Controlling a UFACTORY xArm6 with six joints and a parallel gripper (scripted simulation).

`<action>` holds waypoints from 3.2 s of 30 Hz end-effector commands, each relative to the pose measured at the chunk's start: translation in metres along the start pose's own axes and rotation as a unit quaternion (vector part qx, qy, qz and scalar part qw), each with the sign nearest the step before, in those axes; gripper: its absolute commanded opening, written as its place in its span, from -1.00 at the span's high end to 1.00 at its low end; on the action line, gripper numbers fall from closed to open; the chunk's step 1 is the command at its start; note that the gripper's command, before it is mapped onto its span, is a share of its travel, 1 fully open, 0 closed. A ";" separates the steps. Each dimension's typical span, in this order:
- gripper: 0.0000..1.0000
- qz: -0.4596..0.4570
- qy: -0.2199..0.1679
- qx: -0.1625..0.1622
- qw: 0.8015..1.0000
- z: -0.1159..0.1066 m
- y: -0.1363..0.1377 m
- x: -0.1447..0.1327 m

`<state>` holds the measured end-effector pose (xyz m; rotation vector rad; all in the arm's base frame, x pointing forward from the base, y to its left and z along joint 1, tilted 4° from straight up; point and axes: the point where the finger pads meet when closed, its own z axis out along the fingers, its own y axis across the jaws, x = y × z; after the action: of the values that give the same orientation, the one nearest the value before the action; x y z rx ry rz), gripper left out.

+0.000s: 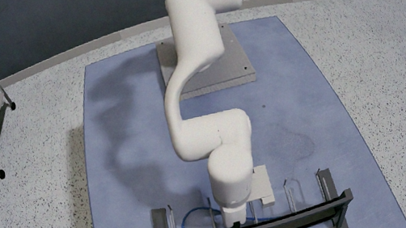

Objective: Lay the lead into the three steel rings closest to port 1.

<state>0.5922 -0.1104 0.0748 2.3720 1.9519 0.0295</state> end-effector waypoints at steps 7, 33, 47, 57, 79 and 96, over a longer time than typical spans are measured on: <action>0.33 0.000 0.000 -0.003 1.000 -0.002 0.002 0.000; 0.33 0.000 0.000 -0.003 1.000 -0.017 0.002 0.000; 0.33 0.000 0.000 -0.003 1.000 -0.058 0.001 0.000; 0.33 0.000 0.000 -0.003 1.000 -0.086 0.001 0.000; 1.00 0.000 0.000 -0.003 1.000 -0.092 0.001 0.000; 1.00 0.000 0.000 -0.003 1.000 -0.092 0.001 0.000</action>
<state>0.5868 -0.1066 0.1645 2.3720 1.9520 0.0294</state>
